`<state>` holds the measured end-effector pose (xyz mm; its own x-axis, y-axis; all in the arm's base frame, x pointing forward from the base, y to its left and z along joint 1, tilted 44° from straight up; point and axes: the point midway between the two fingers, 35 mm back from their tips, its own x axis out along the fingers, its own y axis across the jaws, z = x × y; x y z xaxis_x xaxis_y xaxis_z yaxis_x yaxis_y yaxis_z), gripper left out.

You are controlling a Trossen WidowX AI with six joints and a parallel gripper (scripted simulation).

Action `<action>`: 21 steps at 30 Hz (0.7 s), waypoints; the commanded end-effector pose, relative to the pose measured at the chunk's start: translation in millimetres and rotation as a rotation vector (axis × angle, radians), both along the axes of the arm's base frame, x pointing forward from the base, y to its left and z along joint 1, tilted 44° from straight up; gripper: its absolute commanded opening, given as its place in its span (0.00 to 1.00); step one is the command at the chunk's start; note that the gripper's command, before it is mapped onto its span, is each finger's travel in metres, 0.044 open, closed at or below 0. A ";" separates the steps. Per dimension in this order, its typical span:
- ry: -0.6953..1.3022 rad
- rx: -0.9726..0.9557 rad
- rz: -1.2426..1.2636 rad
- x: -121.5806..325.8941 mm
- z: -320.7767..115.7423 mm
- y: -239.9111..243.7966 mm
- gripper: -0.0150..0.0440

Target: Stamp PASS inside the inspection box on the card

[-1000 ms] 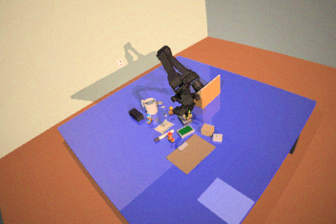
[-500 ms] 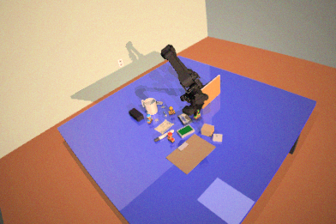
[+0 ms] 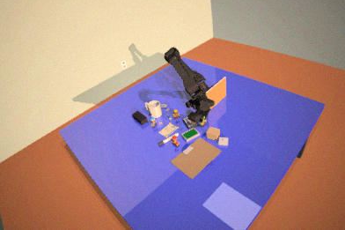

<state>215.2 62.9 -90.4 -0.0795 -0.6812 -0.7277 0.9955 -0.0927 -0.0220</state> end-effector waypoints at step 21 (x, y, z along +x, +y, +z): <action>0.005 -0.009 0.001 -6.5 -27.6 -30.4 0.25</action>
<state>211.3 38.3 -114.7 -0.0793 -0.6831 -0.7260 0.9954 -0.0930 -0.0213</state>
